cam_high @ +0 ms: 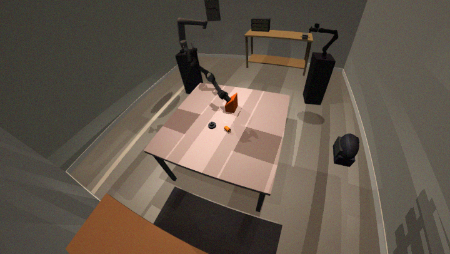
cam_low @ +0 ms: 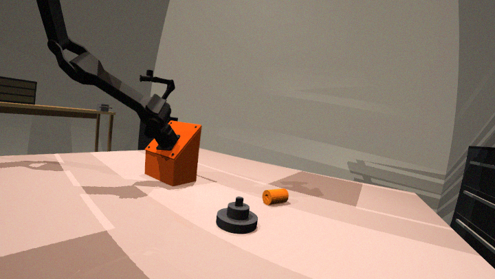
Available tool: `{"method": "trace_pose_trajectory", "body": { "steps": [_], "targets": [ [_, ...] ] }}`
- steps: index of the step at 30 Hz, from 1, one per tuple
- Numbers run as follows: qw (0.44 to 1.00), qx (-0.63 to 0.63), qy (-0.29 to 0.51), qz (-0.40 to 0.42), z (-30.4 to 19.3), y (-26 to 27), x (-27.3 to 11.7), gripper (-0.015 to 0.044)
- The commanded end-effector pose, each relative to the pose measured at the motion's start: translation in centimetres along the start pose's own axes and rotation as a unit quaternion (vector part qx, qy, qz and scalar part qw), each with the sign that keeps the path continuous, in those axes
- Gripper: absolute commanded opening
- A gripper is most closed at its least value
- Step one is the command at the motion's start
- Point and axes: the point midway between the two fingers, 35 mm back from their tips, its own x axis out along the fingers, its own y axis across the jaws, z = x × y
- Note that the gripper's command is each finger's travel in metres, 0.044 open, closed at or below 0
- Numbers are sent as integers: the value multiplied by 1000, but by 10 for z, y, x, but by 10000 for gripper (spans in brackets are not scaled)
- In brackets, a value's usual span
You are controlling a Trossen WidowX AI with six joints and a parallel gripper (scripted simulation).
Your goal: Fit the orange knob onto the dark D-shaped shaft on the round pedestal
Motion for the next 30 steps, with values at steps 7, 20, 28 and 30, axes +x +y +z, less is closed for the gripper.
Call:
{"method": "trace_pose_trajectory", "body": {
  "steps": [7,20,28,30],
  "targets": [
    [993,55,73,-76,-91,-50,-11,440],
    [928,178,233,-230,-294,-107,-79,440],
    [856,192,375,-300,-417,-102,-151,440],
    [833,197,411,-314,-445,-99,-173,440]
  ]
}}
